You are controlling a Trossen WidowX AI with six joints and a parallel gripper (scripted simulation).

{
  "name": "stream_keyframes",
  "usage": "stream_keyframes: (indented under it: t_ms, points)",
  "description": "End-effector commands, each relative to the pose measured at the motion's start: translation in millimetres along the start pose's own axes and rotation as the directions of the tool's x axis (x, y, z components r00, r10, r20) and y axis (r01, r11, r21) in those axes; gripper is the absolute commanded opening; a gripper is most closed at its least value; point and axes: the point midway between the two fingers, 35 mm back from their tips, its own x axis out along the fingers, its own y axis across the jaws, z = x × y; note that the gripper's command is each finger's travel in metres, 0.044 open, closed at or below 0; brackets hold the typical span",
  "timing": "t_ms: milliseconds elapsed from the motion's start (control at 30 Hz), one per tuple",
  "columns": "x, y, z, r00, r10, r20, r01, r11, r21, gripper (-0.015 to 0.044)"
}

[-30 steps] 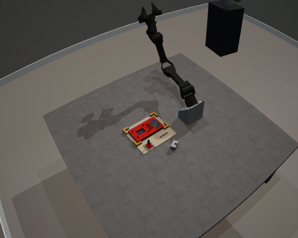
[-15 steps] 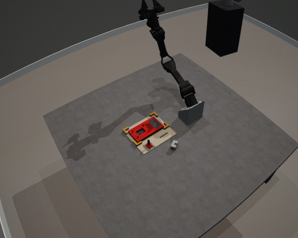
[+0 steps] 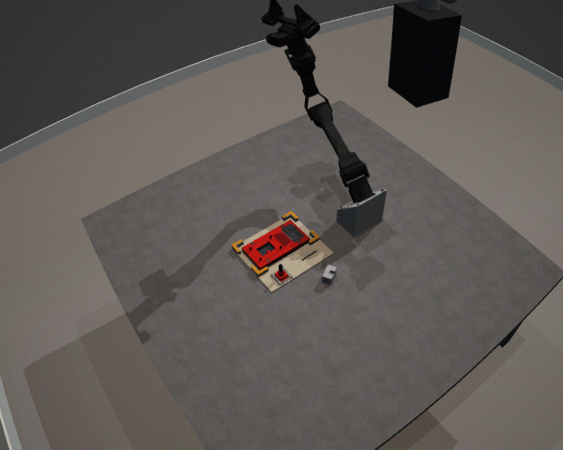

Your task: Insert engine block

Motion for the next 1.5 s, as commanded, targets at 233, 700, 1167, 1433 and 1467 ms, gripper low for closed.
stream_keyframes:
  t_ms: [233, 700, 1167, 1433, 1467]
  points:
    - [20.2, -95.9, 77.4, 0.945, -0.231, 0.231, 0.249, 0.967, -0.051, 0.044]
    - [4.9, -176.4, 154.9, 0.795, -0.425, 0.433, 0.5, 0.863, -0.072, 0.044]
    - [-51.0, -274.5, 266.0, 0.433, -0.584, 0.687, 0.744, 0.662, 0.094, 0.044]
    - [-100.9, -316.2, 319.4, 0.204, -0.623, 0.755, 0.82, 0.53, 0.217, 0.044]
    - [-106.5, -319.9, 324.3, 0.18, -0.626, 0.759, 0.825, 0.517, 0.23, 0.044]
